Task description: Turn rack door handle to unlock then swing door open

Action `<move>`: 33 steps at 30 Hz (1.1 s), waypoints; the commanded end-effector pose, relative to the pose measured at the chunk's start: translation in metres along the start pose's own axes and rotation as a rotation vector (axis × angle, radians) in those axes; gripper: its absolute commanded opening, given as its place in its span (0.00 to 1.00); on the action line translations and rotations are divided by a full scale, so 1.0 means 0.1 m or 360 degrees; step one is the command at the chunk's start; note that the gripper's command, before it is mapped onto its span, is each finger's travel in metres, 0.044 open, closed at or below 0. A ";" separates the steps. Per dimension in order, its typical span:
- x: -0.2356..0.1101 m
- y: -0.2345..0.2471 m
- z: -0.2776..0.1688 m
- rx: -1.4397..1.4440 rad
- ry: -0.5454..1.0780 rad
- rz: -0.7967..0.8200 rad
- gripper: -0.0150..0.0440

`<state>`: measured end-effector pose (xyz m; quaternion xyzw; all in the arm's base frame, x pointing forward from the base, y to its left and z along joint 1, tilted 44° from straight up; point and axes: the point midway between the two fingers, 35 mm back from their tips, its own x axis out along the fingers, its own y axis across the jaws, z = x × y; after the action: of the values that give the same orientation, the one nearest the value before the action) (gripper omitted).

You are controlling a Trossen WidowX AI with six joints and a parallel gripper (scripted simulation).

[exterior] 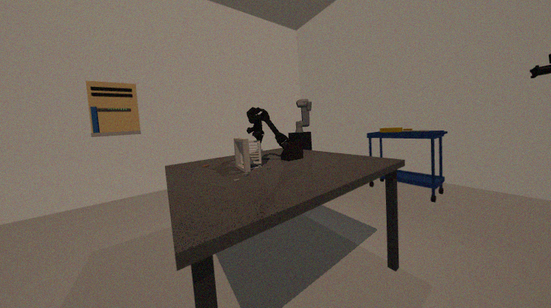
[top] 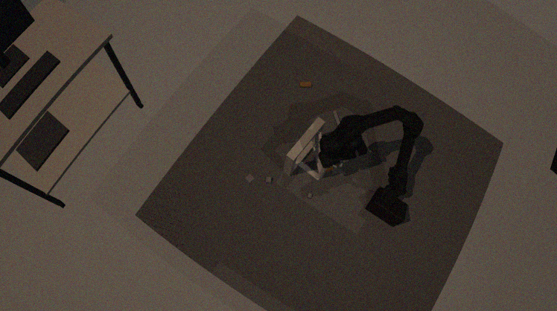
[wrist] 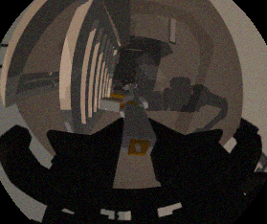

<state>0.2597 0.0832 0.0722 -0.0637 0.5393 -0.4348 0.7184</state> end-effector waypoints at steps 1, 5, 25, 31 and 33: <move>0.01 -0.09 0.03 -0.0129 -0.0005 0.0003 0.30; 0.01 -0.17 0.06 -0.0236 -0.0005 0.0002 0.30; 0.01 -0.54 0.27 -0.0746 -0.0006 -0.0001 0.30; 0.01 -0.63 0.35 -0.0887 -0.0006 -0.0002 0.30; 0.01 -0.66 0.38 -0.0934 -0.0006 -0.0003 0.30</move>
<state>0.2525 0.0322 0.1200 -0.2515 0.6347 -0.2774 0.6759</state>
